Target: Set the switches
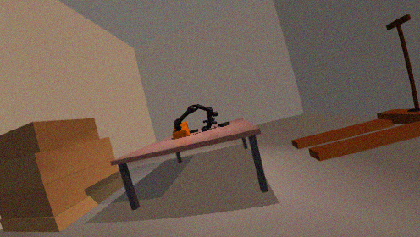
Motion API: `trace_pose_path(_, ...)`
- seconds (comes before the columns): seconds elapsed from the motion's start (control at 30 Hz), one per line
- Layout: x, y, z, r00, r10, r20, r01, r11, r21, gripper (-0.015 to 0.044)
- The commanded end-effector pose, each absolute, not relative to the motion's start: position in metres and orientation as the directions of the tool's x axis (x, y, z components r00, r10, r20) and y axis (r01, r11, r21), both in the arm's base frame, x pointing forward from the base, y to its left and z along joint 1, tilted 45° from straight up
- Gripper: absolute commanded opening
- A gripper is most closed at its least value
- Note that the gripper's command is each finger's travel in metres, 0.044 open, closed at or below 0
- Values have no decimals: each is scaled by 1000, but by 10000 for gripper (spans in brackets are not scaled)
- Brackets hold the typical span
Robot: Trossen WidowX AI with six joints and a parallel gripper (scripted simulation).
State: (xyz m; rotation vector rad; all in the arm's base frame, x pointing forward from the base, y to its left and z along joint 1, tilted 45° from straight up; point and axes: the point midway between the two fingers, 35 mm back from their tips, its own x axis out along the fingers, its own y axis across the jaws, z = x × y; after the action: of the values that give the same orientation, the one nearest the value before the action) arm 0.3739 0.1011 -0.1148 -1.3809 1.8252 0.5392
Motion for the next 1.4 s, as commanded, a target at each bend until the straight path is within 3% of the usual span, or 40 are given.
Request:
trace_pose_path(0.0, 365, 99, -119, -133, -616, -777, -939, 330, -101, 0)
trace_pose_path(1.27, 332, 95, -122, -134, -616, -776, -939, 330, -99, 0)
trace_pose_path(1.37, 350, 104, -114, -115, -611, -783, -939, 323, -114, 0)
